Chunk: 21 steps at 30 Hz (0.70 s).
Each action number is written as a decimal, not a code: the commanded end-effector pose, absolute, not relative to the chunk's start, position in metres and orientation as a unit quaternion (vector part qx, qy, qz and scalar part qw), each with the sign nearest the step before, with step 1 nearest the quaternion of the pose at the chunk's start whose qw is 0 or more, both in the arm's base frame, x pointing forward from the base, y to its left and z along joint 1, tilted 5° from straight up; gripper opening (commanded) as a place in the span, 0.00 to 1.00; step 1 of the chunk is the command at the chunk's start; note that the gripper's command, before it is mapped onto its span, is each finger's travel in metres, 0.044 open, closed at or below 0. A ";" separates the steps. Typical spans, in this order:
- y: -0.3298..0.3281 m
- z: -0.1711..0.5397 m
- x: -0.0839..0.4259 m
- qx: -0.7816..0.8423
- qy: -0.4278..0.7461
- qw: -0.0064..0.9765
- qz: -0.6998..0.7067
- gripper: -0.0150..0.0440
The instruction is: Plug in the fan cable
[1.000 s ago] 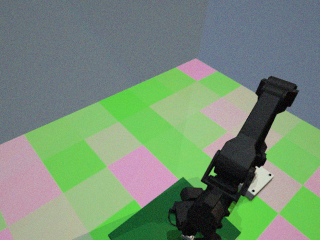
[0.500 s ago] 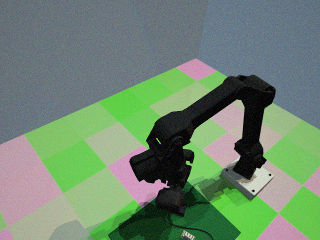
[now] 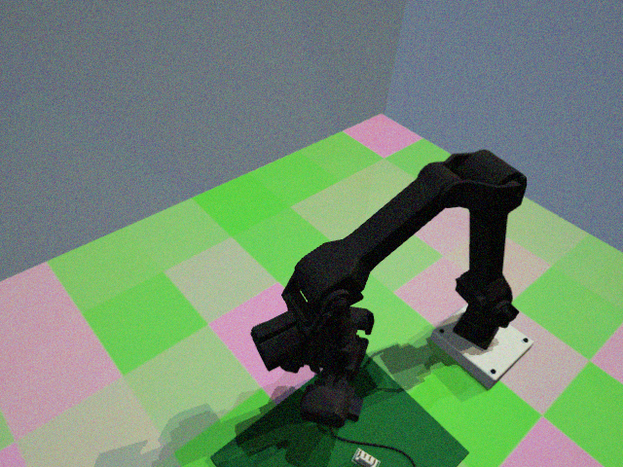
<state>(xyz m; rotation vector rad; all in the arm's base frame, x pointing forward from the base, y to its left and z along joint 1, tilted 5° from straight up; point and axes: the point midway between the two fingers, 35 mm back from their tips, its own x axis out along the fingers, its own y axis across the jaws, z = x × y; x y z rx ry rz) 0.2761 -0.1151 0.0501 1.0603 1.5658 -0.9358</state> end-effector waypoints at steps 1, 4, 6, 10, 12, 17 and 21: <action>-0.115 0.044 0.276 0.438 0.645 0.494 -0.384 0.61; -0.115 0.039 0.276 0.438 0.645 0.494 -0.384 0.61; -0.116 0.036 0.276 0.438 0.645 0.494 -0.384 0.61; -0.116 0.030 0.276 0.438 0.645 0.494 -0.384 0.61; -0.116 0.026 0.275 0.438 0.645 0.494 -0.384 0.61; -0.116 0.018 0.275 0.438 0.645 0.494 -0.384 0.61; -0.116 0.012 0.274 0.438 0.645 0.494 -0.384 0.61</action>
